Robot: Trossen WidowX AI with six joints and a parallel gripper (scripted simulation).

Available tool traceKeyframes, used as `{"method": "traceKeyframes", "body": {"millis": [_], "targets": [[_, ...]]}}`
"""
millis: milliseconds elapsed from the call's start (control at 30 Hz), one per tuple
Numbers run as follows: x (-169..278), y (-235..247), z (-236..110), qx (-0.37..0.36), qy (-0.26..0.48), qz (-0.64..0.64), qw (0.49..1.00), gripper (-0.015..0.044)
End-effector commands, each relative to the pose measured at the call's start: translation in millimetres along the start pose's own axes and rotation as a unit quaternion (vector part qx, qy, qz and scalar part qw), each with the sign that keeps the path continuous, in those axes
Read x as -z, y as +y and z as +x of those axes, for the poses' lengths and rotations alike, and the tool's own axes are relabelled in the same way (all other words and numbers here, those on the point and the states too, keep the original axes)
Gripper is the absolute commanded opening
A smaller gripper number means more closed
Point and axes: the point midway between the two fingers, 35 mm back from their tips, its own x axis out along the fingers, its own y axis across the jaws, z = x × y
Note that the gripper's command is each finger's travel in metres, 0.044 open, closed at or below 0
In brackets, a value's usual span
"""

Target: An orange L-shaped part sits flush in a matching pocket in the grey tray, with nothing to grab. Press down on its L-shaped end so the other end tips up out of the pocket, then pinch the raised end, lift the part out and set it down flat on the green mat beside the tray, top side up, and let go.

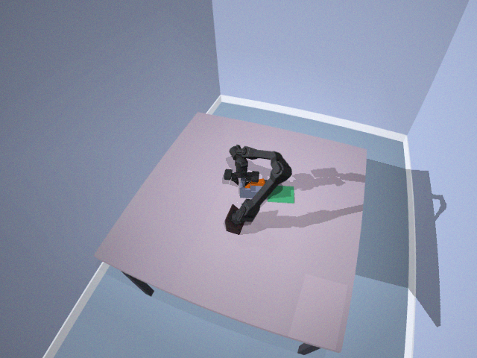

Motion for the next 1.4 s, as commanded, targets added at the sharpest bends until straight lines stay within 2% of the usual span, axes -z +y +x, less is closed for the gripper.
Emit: {"method": "traceKeyframes", "body": {"millis": [0,933,1367], "targets": [[2.8,-3.5,9.7,0.007,0.004,-0.004,1.000,0.0180],[3.1,-3.7,13.7,0.007,0.004,-0.004,1.000,0.0180],[2.8,7.5,1.7,0.005,0.004,-0.003,1.000,0.0180]]}}
